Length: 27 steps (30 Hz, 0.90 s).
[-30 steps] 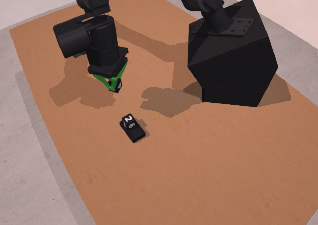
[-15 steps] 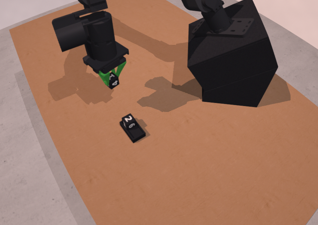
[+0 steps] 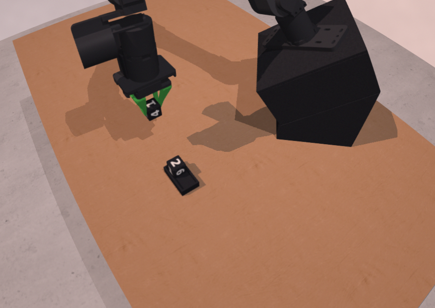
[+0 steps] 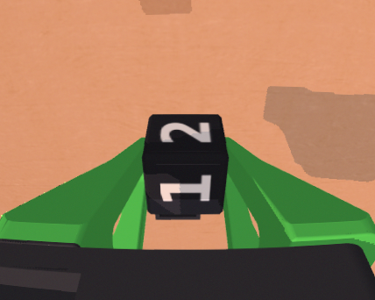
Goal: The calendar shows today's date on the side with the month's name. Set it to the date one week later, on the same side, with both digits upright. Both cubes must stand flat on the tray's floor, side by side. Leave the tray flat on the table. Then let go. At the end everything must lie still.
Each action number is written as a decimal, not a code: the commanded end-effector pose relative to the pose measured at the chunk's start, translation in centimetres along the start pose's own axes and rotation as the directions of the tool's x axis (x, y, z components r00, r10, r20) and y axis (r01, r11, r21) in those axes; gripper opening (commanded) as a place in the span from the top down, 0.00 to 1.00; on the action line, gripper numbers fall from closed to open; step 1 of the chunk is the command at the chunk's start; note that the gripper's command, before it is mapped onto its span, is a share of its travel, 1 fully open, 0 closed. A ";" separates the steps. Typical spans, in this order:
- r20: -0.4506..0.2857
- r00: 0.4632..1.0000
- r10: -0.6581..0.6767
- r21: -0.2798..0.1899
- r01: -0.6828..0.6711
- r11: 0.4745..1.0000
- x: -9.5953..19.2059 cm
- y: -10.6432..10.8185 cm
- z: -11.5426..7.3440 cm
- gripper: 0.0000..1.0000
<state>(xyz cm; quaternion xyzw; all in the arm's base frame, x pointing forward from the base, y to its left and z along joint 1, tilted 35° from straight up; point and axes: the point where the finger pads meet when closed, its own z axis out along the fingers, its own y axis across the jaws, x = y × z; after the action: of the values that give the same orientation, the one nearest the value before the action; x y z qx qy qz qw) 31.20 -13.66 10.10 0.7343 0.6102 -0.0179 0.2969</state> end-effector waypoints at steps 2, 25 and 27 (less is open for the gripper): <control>0.007 1.000 0.026 -0.031 -0.025 0.999 -0.4 0.5 -0.8 0.74; -0.006 1.000 0.001 0.003 -0.001 1.000 0.1 -0.4 6.1 0.74; -0.004 1.000 0.004 -0.006 -0.004 1.000 0.0 0.1 6.5 0.74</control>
<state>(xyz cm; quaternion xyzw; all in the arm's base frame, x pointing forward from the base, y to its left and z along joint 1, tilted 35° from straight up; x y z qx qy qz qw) 32.16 -16.14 4.54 0.7425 0.6100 -0.0280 0.2752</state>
